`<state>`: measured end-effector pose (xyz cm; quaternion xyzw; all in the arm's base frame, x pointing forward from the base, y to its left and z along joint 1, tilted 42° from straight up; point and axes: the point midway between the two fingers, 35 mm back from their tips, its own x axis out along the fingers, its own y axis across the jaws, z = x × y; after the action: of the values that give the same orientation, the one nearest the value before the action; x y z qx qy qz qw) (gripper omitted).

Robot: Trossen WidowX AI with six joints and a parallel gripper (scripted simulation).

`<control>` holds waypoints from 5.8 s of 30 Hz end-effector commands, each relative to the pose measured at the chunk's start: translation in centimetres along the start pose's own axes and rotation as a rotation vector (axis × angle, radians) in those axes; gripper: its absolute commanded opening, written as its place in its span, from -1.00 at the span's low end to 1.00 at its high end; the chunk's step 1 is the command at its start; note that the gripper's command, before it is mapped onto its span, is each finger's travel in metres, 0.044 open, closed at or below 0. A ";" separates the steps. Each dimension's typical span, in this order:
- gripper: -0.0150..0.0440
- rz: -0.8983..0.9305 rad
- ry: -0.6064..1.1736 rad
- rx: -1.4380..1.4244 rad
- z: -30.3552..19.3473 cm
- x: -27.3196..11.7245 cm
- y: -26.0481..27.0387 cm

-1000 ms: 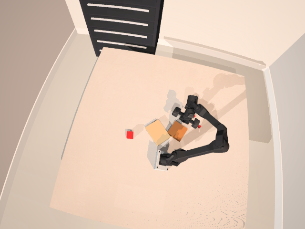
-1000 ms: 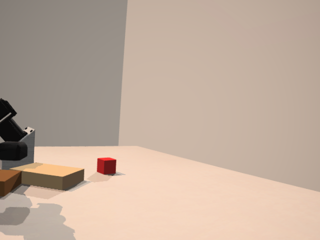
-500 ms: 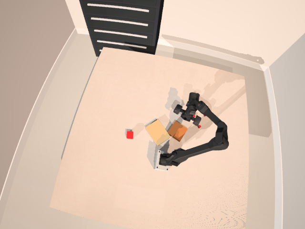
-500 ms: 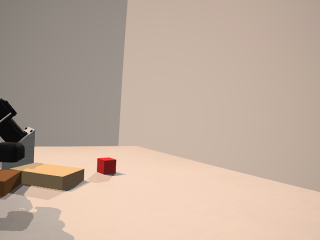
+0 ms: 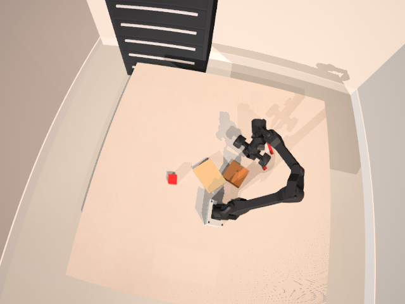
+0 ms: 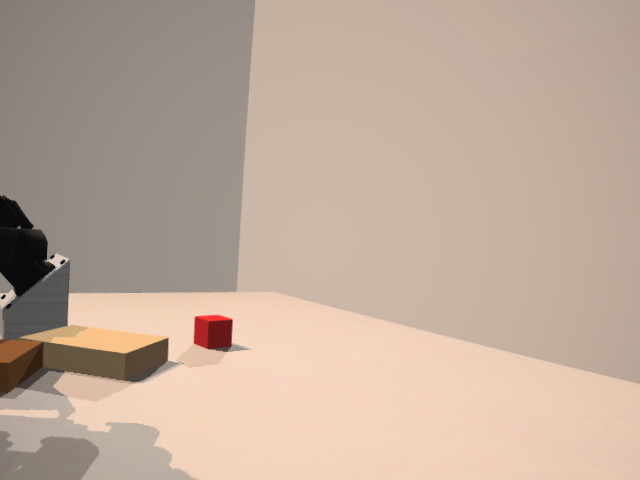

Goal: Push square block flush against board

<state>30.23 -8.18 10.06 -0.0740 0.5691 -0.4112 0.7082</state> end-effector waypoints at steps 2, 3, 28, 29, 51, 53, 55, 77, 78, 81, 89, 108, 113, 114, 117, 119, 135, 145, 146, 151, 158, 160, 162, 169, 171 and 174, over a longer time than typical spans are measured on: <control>-0.49 0.004 -0.001 0.146 -1.2 -0.5 -1.2; -0.49 0.003 -0.001 0.180 -1.4 -0.5 -1.5; -0.49 0.000 0.003 1.043 -8.7 -0.7 -6.6; -0.49 0.000 0.003 1.078 -9.1 -0.6 -6.7; -0.49 -0.001 0.007 1.510 -12.8 4.1 -8.3; -0.49 -0.003 0.001 1.510 -12.9 5.5 -8.5; -0.49 -0.003 0.000 1.510 -12.9 5.7 -8.5; -0.49 -0.001 0.007 1.510 -12.8 5.7 -7.2; -0.49 0.000 0.008 1.510 -12.8 5.7 -7.2; -0.49 0.000 0.009 1.510 -12.8 5.7 -7.0; -0.49 0.001 0.011 1.510 -12.7 5.7 -6.4; -0.49 0.002 0.015 1.510 -12.6 5.7 -5.1; -0.49 0.002 0.015 1.510 -12.6 5.7 -4.8; -0.49 0.002 0.016 1.510 -12.6 5.7 -4.7; -0.49 0.002 0.016 1.510 -12.6 5.7 -4.5; -0.49 0.002 0.016 1.510 -12.6 5.7 -4.4; -0.49 0.003 0.018 1.510 -12.5 5.7 -3.3; -0.49 0.003 0.018 1.510 -12.4 5.7 -2.7; -0.49 0.003 0.019 1.510 -12.4 5.7 -2.6; -0.49 0.003 0.019 1.510 -12.3 5.7 -2.3; -0.49 0.003 0.019 1.510 -12.3 5.6 -1.8; -0.49 0.003 0.019 1.510 -12.2 5.6 -1.7; -0.49 0.003 0.019 1.510 -12.2 5.6 -1.6; -0.49 0.003 0.019 1.510 -12.2 5.6 -1.1; -0.49 0.003 0.019 1.510 -12.1 5.6 -1.0; -0.49 0.003 0.019 1.511 -12.1 5.6 -0.8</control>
<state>19.32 -8.19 2.51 0.4369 0.1362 -0.6870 0.5645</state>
